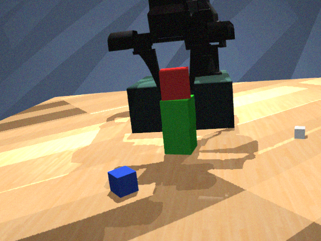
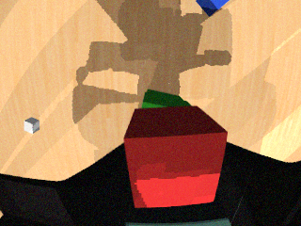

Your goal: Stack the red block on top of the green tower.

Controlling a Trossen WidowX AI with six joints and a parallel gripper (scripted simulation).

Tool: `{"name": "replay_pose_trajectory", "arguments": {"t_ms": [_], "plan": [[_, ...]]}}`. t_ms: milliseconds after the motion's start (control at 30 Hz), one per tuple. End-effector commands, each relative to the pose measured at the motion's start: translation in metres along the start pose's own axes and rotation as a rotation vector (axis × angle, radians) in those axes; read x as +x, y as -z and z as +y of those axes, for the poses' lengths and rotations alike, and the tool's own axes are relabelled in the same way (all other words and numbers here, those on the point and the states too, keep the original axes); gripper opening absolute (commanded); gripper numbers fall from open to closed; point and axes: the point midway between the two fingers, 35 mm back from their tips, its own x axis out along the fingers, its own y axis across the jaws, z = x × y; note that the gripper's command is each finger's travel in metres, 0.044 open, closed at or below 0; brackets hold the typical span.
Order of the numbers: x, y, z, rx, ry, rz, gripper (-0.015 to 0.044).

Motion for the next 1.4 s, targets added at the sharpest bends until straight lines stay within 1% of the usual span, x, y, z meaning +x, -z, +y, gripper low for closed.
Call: {"name": "replay_pose_trajectory", "arguments": {"t_ms": [0,733,833,1367], "plan": [[0.0018,0.0005,-0.0002,-0.004,0.001,0.002,0.0],[0.0027,0.0005,-0.0002,-0.004,0.001,0.002,0.0],[-0.0021,0.0002,-0.0001,-0.004,0.001,0.002,0.0],[0.0017,0.0007,0.0002,0.0,-0.001,0.004,0.042]]}}
